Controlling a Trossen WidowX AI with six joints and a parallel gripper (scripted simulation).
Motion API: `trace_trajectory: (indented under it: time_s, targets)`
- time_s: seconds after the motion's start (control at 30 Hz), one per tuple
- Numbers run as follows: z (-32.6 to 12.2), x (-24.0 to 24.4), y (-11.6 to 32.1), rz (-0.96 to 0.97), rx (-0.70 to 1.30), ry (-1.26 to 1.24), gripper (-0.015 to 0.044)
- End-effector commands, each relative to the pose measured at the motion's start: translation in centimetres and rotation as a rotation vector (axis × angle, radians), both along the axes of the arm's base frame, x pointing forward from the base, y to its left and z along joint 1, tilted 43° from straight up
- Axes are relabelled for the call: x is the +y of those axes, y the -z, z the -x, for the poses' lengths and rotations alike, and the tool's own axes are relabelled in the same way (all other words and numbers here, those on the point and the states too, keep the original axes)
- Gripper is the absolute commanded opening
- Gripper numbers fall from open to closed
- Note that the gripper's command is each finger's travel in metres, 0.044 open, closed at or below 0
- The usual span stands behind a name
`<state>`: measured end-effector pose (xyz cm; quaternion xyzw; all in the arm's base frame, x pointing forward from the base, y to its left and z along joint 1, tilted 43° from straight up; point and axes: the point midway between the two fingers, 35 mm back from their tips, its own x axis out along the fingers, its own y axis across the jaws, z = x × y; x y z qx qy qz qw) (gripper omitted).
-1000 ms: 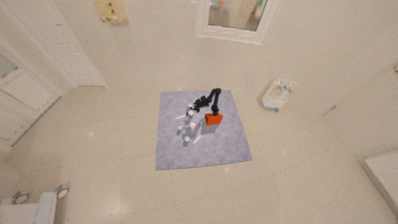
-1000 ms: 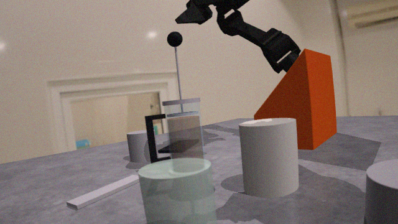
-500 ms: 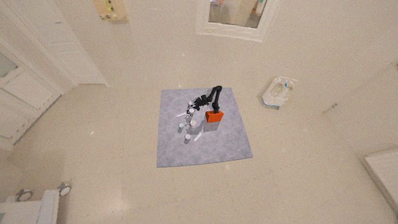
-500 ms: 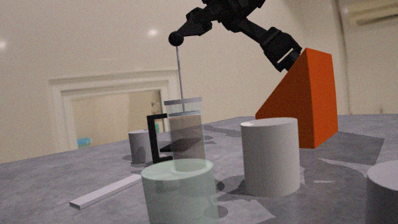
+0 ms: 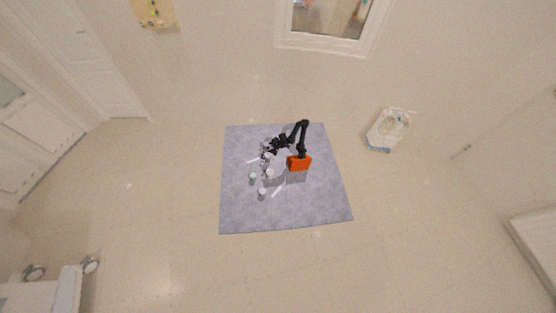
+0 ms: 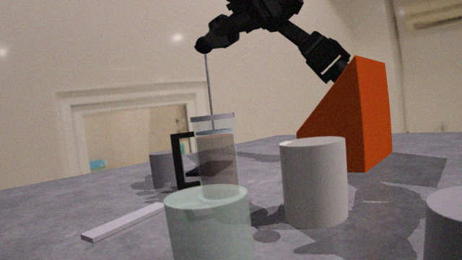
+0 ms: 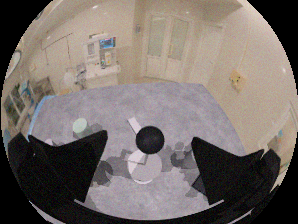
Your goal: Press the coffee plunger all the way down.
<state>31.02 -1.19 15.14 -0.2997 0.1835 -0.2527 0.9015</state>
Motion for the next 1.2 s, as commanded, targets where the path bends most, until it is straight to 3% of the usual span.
trace_trajectory:
  time_s: [0.0, 0.1, 0.5, 1.17]
  targets:
    - [-0.6, -0.3, 0.1, 0.005, 0.002, -0.004, 0.044]
    - [-0.8, -0.5, 0.2, 0.006, 0.001, -0.004, 0.044]
    - [-0.8, -0.5, 0.2, 0.006, 0.001, -0.004, 0.0125]
    - [-1.1, -1.3, 1.3, 0.004, 0.003, -0.003, 0.0119]
